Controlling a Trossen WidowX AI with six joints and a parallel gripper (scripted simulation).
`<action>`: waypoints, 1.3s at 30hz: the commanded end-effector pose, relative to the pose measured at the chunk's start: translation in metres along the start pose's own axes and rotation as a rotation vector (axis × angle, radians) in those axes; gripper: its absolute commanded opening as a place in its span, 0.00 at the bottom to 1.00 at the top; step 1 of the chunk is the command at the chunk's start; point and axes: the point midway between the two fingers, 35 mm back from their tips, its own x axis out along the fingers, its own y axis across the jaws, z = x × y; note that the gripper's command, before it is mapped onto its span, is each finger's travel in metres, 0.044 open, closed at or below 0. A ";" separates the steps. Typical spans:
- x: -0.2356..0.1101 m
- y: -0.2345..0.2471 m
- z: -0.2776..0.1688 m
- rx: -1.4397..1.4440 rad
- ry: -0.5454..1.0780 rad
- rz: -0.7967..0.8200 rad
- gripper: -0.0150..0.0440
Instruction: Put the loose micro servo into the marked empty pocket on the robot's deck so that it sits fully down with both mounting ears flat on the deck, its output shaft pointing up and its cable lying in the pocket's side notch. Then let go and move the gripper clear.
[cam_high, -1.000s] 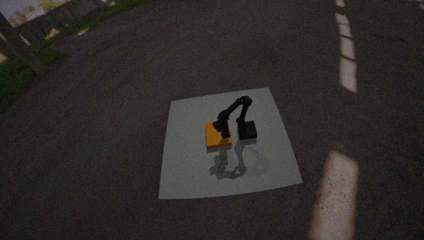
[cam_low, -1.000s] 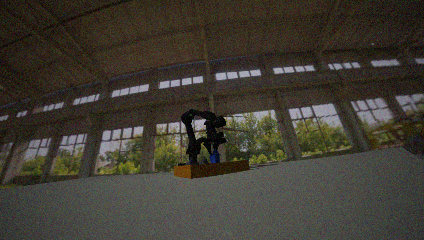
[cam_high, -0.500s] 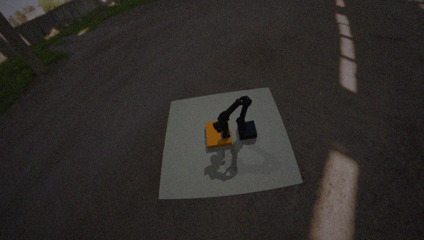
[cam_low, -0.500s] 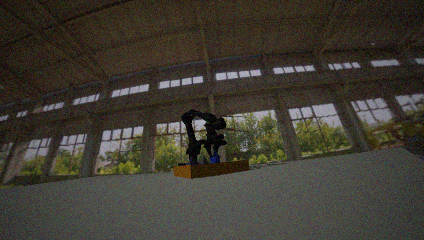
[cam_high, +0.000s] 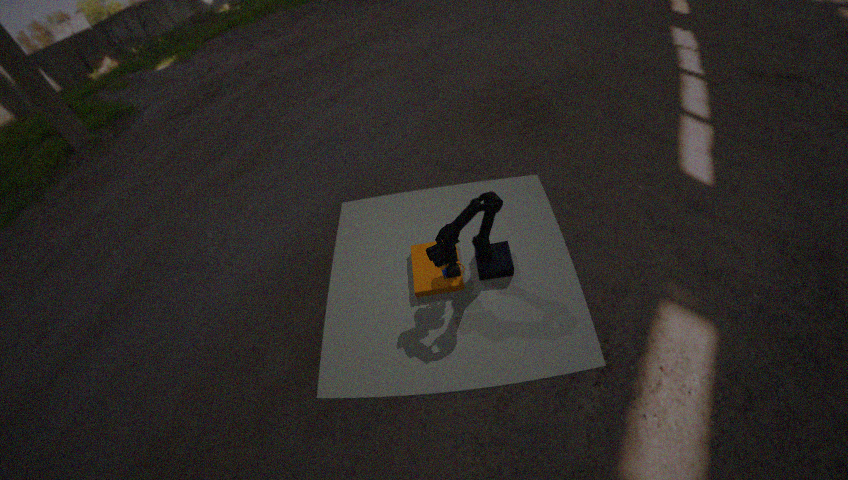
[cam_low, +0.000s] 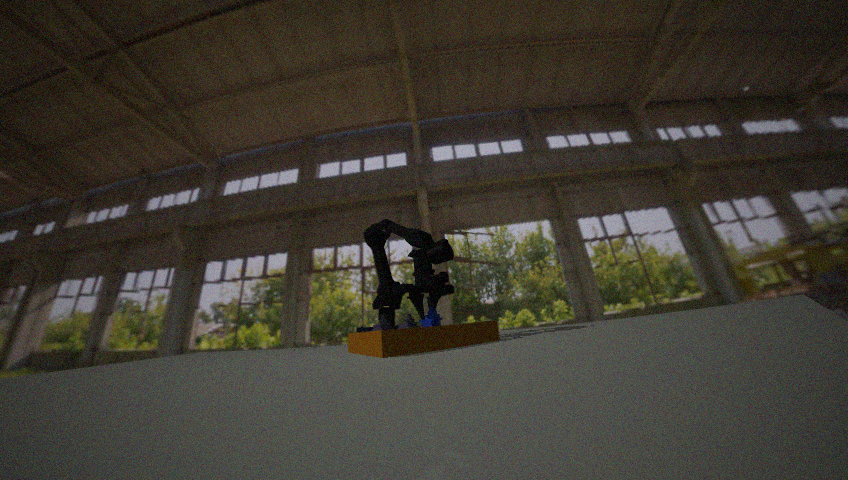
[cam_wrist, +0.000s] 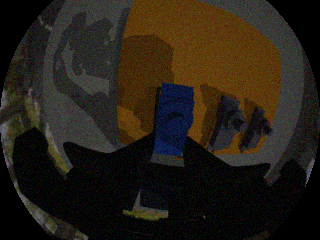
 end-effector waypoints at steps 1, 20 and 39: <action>0.004 0.000 0.001 0.001 -0.002 -0.002 0.25; 0.019 0.000 0.001 0.001 -0.002 -0.002 0.25; -0.015 -0.001 -0.003 0.001 -0.001 -0.002 0.57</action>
